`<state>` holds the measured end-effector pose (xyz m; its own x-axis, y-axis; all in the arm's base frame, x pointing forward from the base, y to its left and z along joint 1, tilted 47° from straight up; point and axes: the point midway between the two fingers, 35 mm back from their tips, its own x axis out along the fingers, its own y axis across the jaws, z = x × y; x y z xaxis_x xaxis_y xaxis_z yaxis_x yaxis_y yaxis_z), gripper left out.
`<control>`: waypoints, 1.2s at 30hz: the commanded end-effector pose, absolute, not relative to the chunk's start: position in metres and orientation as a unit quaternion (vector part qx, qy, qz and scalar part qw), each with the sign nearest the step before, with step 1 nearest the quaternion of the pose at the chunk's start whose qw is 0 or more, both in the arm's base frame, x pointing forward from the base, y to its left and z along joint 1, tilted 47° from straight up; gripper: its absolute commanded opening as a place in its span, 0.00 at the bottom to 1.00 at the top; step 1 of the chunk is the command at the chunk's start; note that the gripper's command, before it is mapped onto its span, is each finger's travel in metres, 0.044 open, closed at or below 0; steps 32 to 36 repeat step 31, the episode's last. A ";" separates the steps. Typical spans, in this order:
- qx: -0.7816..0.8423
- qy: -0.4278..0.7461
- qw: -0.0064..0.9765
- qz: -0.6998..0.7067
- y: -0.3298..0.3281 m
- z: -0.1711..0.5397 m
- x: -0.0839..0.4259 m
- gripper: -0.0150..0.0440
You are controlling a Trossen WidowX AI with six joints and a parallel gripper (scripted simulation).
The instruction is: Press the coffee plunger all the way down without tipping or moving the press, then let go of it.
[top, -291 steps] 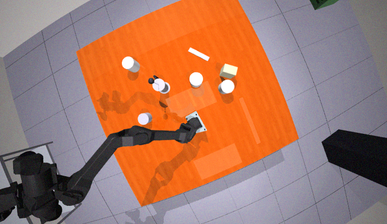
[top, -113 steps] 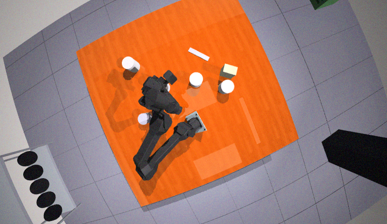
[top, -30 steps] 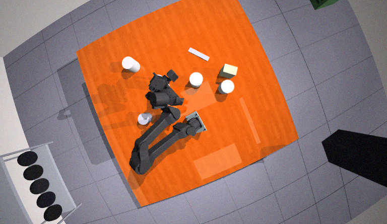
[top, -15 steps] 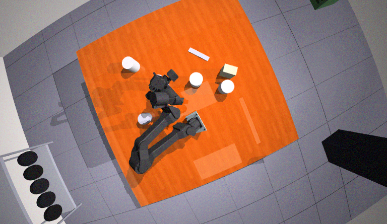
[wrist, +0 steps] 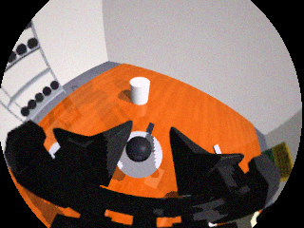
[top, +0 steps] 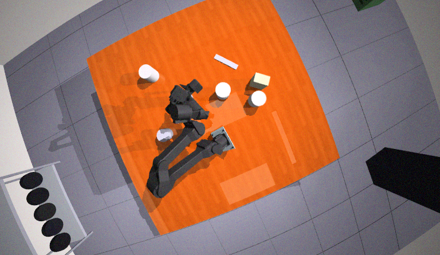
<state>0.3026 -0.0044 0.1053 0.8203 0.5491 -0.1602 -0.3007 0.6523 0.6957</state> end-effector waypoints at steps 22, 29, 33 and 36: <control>0.346 0.189 0.889 0.232 -0.059 0.162 0.278 1.00; 0.347 0.189 0.889 0.232 -0.059 0.164 0.277 1.00; 0.347 0.189 0.889 0.232 -0.059 0.164 0.277 1.00; 0.347 0.189 0.889 0.232 -0.059 0.164 0.277 1.00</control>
